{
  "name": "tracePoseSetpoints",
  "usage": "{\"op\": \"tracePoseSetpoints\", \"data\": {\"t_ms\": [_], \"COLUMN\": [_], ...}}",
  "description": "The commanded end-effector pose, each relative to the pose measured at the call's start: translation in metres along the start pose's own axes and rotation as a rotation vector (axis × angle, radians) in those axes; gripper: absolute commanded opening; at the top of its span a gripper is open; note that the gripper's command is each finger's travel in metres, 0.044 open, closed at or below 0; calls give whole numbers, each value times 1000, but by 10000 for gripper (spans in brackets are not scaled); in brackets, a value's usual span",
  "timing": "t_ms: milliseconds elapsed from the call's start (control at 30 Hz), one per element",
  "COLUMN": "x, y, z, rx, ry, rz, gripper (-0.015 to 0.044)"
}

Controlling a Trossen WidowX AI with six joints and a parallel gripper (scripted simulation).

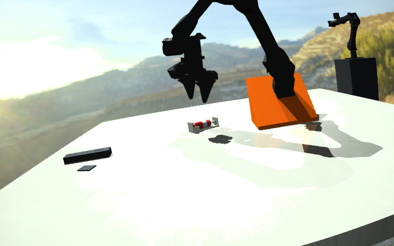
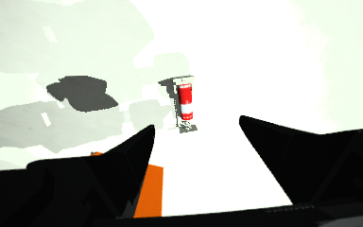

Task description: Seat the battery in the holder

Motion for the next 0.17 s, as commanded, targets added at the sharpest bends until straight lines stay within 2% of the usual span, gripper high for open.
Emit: {"op": "tracePoseSetpoints", "data": {"t_ms": [0, 133], "x": [-1, -1], "y": [0, 0], "z": [0, 0], "rx": [-3, -3], "ry": [4, 4], "rz": [-4, -4], "gripper": [440, 440]}}
Point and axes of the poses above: the point midway between the two fingers, 35 mm back from their tips, its own x axis out along the fingers, its own y axis across the jaws, z = x × y, the point moved 4 cm from there along -x, back along the fingers, and after that the axes turned 15 degrees about x, right-handed, at the moved point
